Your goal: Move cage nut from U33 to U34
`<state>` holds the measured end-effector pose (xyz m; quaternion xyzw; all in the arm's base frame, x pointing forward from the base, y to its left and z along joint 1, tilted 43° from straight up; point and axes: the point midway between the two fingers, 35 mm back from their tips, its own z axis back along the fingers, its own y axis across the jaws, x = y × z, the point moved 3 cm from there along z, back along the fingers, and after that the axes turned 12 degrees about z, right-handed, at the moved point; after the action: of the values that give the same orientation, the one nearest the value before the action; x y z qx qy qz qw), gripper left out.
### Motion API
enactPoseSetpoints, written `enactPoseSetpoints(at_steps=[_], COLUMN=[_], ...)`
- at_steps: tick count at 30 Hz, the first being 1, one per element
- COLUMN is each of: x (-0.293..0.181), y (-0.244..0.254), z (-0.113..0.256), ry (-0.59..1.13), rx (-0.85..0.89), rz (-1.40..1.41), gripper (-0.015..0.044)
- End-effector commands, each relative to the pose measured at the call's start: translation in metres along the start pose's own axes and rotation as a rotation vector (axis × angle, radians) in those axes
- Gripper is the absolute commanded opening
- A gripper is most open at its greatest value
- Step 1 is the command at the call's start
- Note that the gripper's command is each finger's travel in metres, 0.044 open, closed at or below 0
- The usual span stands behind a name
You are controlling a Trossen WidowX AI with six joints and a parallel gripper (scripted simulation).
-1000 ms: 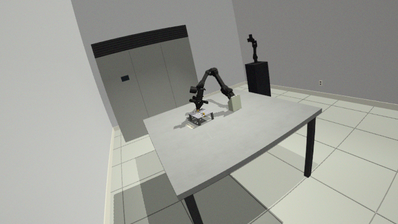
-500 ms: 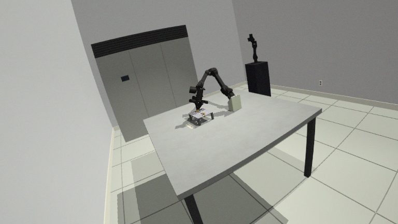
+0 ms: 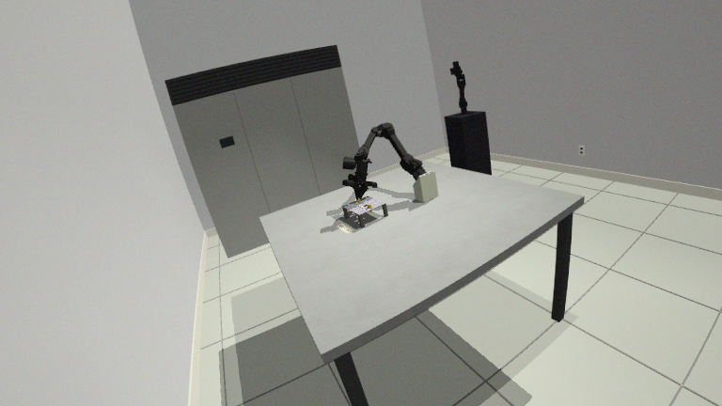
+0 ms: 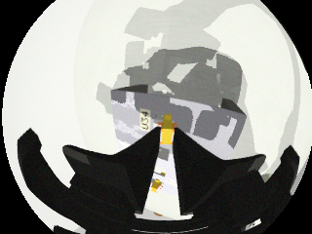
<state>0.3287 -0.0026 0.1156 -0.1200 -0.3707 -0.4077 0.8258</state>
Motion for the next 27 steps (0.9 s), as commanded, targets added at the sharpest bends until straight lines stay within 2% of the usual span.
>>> enactPoseSetpoints(at_steps=[1, 27], x=[0.0008, 0.0009], y=[0.0011, 0.0035], z=[0.0, -0.0006], ry=[0.0, 0.007], rx=[-0.008, -0.043], rz=[-0.004, -0.004], gripper=[0.0031, 0.0031])
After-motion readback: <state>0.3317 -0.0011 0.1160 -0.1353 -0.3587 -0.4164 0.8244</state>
